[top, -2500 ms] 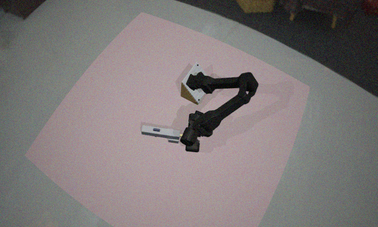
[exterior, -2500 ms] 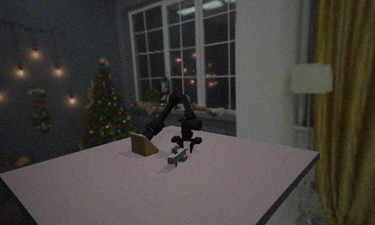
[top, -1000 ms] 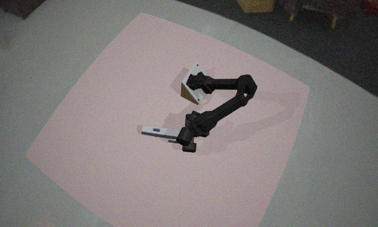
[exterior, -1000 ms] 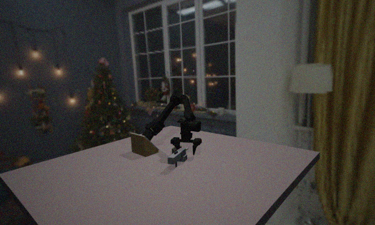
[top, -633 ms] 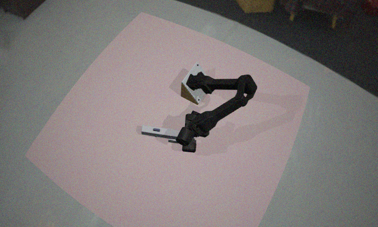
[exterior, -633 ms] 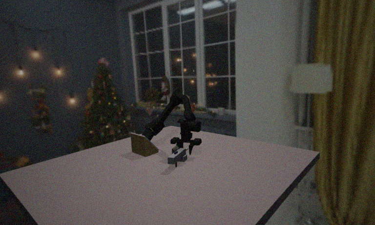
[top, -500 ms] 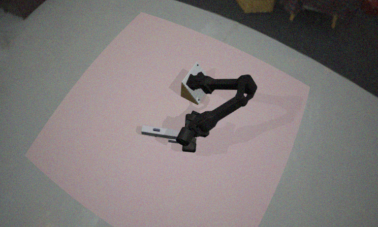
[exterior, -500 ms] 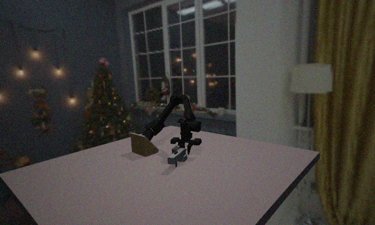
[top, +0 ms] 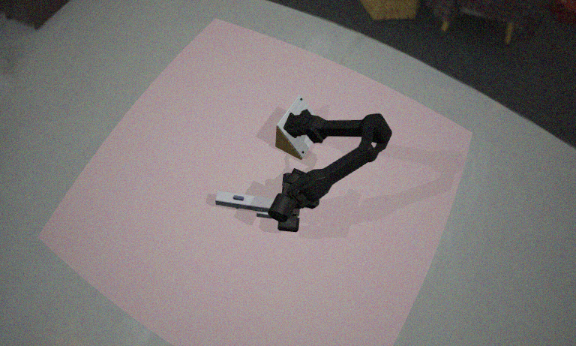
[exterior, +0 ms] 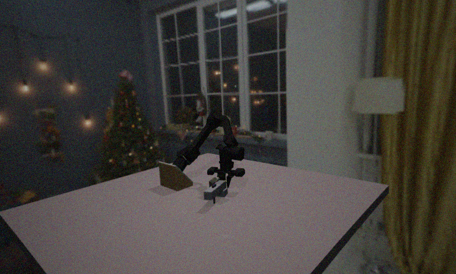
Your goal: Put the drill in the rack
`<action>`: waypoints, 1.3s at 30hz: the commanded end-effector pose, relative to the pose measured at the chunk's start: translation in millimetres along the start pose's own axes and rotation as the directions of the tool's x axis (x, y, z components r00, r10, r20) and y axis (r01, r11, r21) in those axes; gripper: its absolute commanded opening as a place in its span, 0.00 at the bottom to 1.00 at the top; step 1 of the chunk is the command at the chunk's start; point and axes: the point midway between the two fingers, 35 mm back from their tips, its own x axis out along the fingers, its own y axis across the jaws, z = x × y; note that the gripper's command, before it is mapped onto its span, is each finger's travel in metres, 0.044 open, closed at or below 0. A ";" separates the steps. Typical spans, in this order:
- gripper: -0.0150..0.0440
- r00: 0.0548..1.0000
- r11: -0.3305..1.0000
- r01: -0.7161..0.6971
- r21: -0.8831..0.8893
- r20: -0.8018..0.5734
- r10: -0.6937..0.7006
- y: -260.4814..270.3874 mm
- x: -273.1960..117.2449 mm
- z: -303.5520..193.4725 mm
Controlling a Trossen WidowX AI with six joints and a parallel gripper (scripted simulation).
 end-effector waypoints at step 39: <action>0.25 1.000 1.000 -0.001 0.005 -0.003 0.001 0.4 0.5 47.3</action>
